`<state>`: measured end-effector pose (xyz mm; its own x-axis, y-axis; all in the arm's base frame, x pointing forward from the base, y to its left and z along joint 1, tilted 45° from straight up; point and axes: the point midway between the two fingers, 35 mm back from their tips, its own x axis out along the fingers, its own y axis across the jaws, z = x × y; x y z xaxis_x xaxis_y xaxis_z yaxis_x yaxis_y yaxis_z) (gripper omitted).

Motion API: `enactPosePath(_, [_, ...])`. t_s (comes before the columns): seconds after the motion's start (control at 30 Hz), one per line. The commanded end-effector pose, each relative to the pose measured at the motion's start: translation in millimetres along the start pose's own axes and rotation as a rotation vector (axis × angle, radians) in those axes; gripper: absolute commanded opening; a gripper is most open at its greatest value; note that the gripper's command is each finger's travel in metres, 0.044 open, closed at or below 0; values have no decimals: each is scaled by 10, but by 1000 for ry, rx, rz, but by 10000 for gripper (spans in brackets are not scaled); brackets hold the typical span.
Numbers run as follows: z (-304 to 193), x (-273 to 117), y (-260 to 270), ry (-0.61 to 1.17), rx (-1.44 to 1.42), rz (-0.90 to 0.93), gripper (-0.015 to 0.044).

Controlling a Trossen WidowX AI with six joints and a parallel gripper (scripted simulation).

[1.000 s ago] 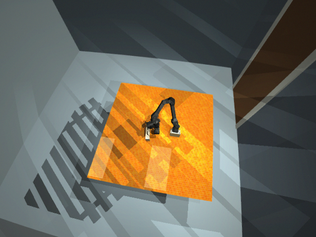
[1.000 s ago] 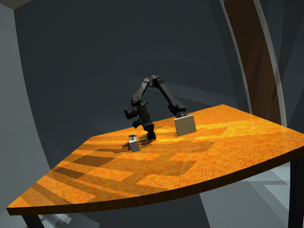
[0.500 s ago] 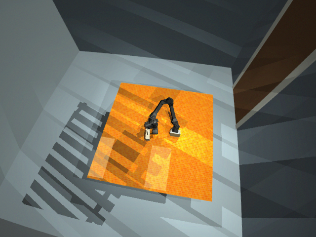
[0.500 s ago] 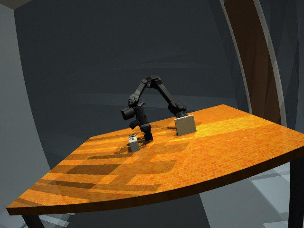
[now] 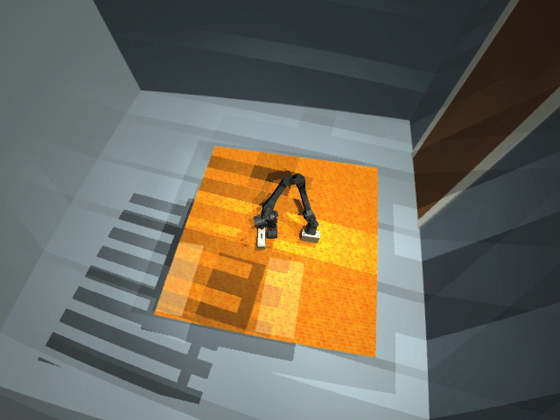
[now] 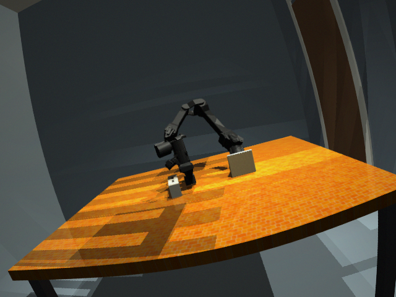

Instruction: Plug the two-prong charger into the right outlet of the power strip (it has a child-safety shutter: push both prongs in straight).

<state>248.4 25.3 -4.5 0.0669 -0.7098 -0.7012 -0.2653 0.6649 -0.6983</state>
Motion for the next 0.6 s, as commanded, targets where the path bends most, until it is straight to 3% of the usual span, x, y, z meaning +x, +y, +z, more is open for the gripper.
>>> enactPosePath(0.0, [33, -9, -6, -4, -2, -2, 0])
enactPosePath(0.57, [47, -13, -11, -4, -2, -2, 0])
